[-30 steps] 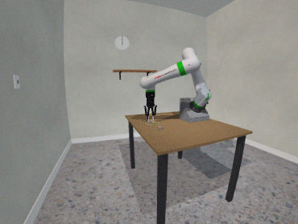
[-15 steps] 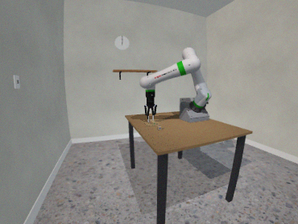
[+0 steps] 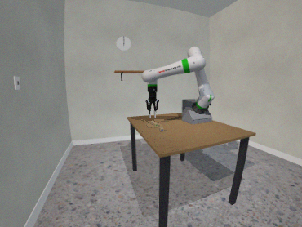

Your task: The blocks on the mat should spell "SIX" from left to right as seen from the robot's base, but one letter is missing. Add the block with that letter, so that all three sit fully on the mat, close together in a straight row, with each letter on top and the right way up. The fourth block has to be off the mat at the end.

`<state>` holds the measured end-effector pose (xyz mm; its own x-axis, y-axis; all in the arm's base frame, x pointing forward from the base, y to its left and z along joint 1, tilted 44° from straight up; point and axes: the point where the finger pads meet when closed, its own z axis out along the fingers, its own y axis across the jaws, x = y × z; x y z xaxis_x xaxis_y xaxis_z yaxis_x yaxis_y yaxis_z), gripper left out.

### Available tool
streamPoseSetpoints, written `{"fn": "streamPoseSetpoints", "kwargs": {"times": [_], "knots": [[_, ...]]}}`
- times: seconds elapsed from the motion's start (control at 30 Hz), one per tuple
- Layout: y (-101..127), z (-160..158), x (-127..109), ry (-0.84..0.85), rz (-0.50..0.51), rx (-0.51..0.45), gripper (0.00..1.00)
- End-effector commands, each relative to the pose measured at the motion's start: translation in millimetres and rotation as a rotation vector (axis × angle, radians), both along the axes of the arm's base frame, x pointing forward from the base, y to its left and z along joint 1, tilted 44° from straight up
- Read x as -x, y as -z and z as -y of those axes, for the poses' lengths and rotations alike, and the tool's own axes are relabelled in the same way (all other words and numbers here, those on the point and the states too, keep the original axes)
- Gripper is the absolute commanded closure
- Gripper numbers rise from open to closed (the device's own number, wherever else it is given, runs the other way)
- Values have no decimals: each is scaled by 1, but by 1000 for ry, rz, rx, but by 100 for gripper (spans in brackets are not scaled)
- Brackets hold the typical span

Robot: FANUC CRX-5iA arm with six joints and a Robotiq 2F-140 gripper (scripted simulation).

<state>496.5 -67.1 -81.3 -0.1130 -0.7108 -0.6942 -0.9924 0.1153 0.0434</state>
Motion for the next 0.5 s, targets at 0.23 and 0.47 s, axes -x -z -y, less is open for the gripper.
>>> {"fn": "streamPoseSetpoints", "kwargs": {"times": [0.23, 0.47], "knots": [[-17, 17, 1, 0, 0, 0, 72], [-18, 17, 1, 0, 0, 0, 0]]}}
